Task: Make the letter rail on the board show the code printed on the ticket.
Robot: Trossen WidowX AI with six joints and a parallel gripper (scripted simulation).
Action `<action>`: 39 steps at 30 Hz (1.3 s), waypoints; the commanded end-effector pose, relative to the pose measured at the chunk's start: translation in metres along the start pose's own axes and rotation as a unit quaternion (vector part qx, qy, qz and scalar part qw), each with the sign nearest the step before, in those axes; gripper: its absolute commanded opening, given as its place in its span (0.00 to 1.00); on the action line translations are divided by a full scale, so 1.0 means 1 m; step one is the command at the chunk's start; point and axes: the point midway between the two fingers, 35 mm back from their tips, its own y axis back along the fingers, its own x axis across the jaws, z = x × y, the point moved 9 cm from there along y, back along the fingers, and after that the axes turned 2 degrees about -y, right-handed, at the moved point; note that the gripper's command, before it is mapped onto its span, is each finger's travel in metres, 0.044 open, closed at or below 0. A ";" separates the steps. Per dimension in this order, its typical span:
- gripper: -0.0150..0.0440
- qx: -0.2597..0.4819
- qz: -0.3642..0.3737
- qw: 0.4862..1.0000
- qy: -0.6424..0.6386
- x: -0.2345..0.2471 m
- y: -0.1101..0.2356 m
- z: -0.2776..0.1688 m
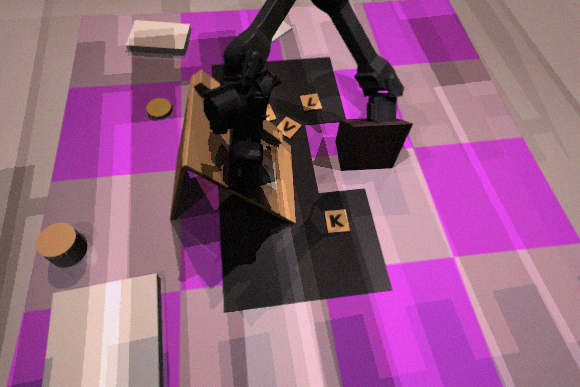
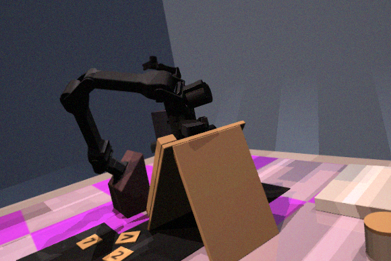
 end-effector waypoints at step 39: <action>0.25 0.000 -0.002 1.000 0.003 -0.011 0.000 0.000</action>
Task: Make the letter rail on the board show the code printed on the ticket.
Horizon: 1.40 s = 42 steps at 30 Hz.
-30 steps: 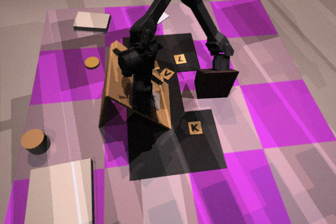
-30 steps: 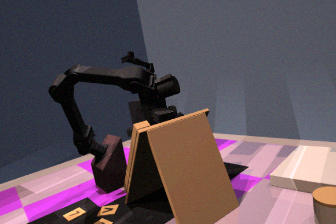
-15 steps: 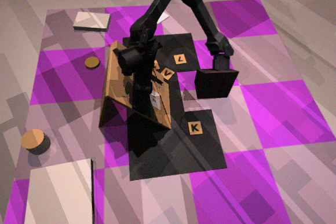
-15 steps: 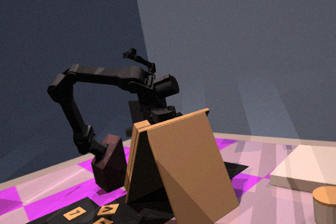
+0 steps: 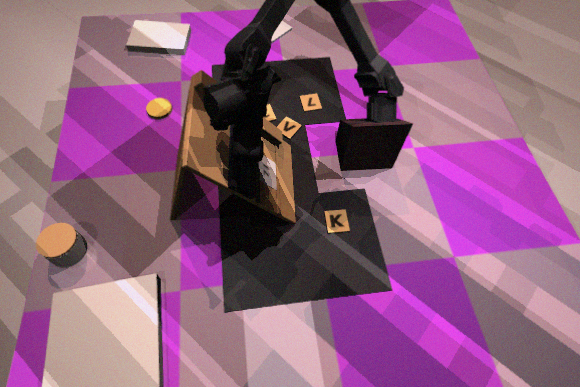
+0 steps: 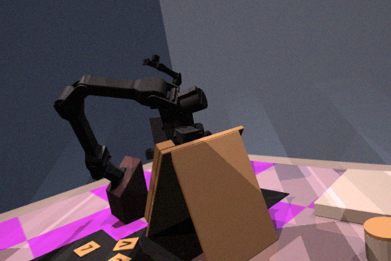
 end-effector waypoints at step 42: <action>1.00 -0.264 0.014 0.602 0.753 -0.022 0.152 -0.113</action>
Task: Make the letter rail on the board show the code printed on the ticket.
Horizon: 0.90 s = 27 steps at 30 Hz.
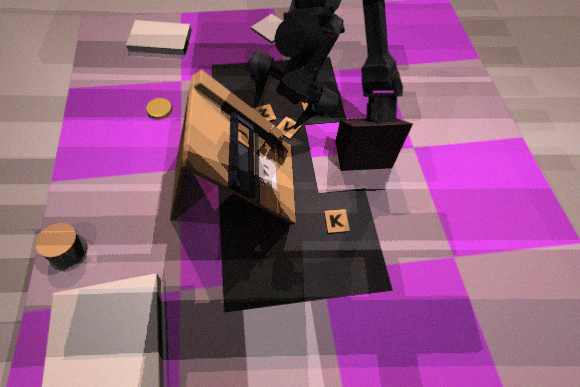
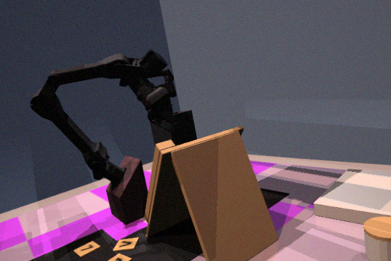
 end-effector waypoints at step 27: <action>0.83 -0.020 -0.004 0.967 0.255 -0.019 -0.007 -0.068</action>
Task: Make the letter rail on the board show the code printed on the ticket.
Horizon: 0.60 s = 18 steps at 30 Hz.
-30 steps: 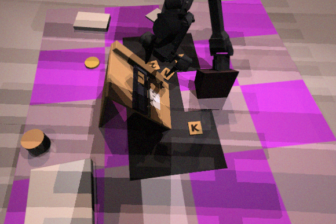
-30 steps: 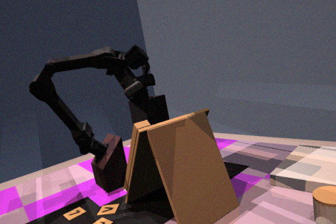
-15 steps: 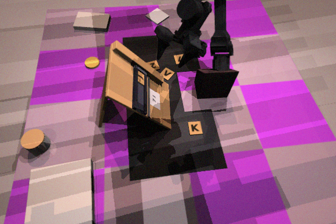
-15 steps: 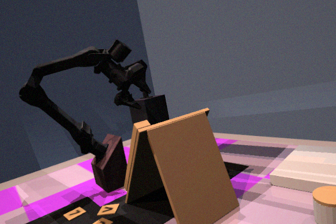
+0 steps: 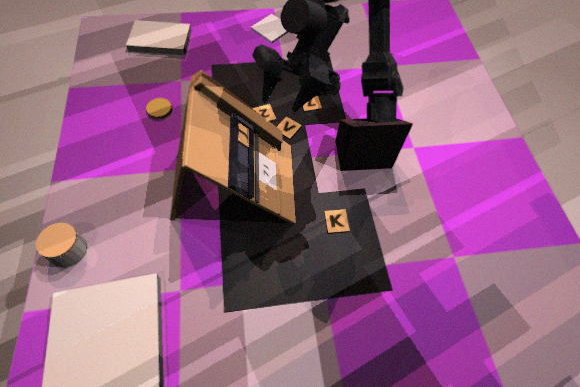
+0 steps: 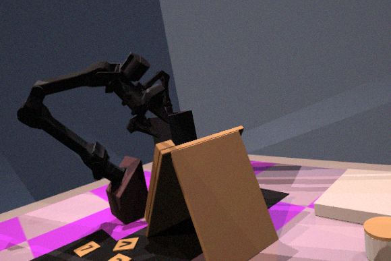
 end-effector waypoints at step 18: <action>0.83 0.140 0.200 0.969 -0.029 0.119 -0.074 -0.225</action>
